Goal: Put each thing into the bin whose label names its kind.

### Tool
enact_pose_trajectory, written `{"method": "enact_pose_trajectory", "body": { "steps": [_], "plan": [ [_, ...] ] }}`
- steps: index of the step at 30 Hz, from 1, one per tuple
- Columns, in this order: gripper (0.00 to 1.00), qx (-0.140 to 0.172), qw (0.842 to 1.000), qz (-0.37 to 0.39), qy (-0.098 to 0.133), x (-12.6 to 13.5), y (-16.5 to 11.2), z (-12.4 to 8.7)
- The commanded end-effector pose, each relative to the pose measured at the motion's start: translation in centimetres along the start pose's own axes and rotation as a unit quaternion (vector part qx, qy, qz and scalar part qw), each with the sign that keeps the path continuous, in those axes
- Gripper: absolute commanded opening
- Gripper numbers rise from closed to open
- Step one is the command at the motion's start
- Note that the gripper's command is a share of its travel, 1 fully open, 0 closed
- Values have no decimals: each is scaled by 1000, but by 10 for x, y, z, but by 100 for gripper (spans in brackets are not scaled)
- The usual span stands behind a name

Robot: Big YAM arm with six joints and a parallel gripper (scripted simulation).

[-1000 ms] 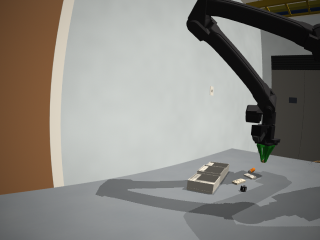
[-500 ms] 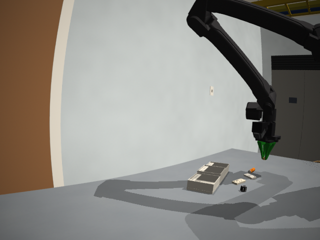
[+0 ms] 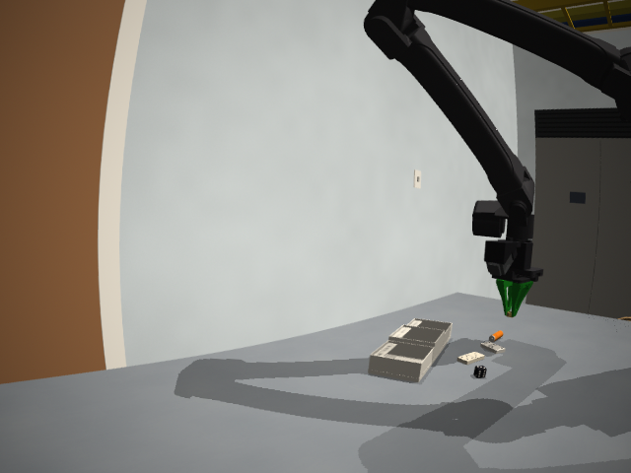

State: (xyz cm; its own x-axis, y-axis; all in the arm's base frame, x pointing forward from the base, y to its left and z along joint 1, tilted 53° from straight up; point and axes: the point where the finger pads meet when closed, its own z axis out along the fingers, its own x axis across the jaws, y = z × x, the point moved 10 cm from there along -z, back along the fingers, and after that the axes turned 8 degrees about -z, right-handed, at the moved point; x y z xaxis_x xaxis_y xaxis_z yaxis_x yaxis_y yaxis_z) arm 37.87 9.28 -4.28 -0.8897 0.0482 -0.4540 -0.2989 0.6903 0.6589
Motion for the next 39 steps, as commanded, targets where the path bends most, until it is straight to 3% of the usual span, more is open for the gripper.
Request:
{"method": "enact_pose_trajectory", "body": {
  "steps": [1, 20, 24, 28, 30, 31, 33, 39],
  "plan": [
    [10, -4, 1000, 8, 1, -15, 21, 0],
    [10, -6, 1000, 7, -1, -71, 108, -2],
    [10, -6, 995, -102, -2, -84, 129, -2],
    [10, -5, 987, -161, -6, -97, 150, -3],
    [10, -5, 987, -161, -6, -97, 150, -3],
    [10, -4, 980, -197, 4, -92, 144, 5],
    [10, -6, 974, -227, -5, -107, 165, -3],
    [10, -7, 973, -232, -4, -119, 183, -4]
  ]
}}
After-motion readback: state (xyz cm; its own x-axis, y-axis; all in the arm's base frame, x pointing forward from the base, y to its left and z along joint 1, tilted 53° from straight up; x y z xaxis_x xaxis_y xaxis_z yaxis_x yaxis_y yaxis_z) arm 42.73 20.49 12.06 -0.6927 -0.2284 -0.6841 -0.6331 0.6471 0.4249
